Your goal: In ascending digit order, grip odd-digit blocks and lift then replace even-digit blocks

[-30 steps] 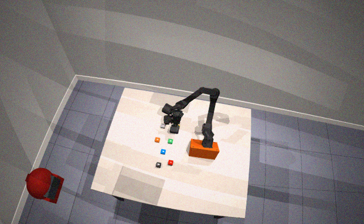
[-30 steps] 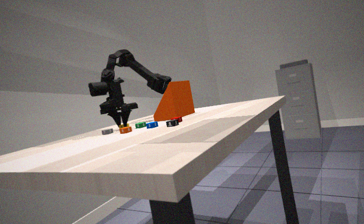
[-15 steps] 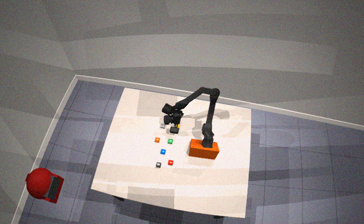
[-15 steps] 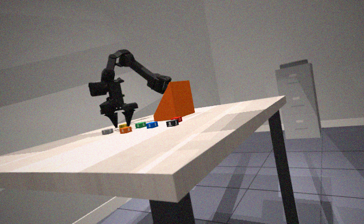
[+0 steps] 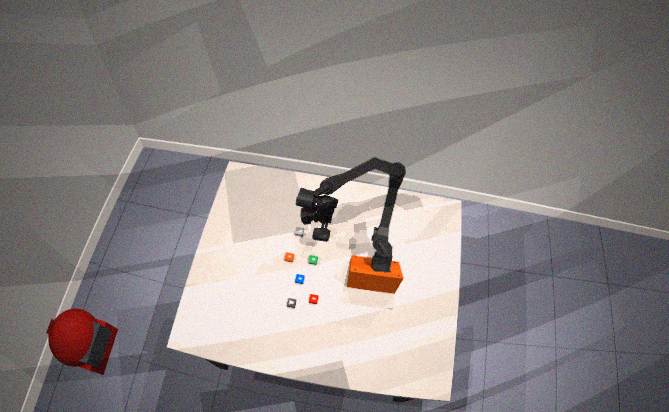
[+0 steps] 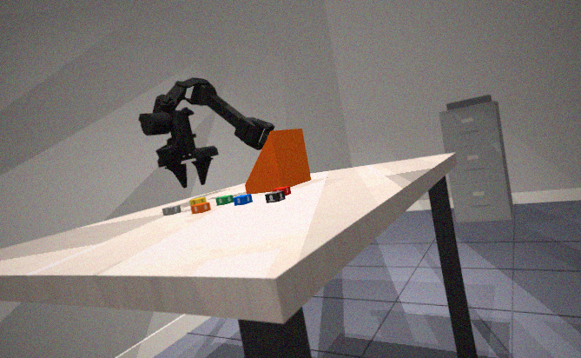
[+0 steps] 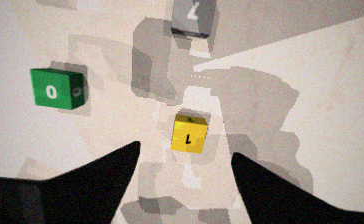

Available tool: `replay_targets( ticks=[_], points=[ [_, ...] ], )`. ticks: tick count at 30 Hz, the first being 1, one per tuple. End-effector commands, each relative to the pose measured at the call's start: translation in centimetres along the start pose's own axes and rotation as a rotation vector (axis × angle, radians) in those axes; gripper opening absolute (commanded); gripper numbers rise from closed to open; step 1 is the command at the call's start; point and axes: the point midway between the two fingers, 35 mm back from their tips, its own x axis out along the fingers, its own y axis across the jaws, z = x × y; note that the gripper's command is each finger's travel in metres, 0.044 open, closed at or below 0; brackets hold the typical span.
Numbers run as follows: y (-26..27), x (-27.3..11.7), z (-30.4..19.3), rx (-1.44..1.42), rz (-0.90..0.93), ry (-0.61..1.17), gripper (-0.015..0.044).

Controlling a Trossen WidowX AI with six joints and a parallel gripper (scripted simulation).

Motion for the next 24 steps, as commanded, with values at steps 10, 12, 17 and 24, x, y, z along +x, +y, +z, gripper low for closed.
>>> replay_targets(
  ticks=[10,12,17,24],
  points=[
    [-0.1,-6.8,0.1,0.005,-0.009,-0.017,0.012],
    [-0.1,-6.8,0.1,0.005,-0.009,-0.017,0.012],
    [0.3,-6.9,0.4,0.005,-0.004,-0.019,0.012],
    [9.1,-7.8,3.2,0.001,0.058,-0.03,0.012]
  ],
)
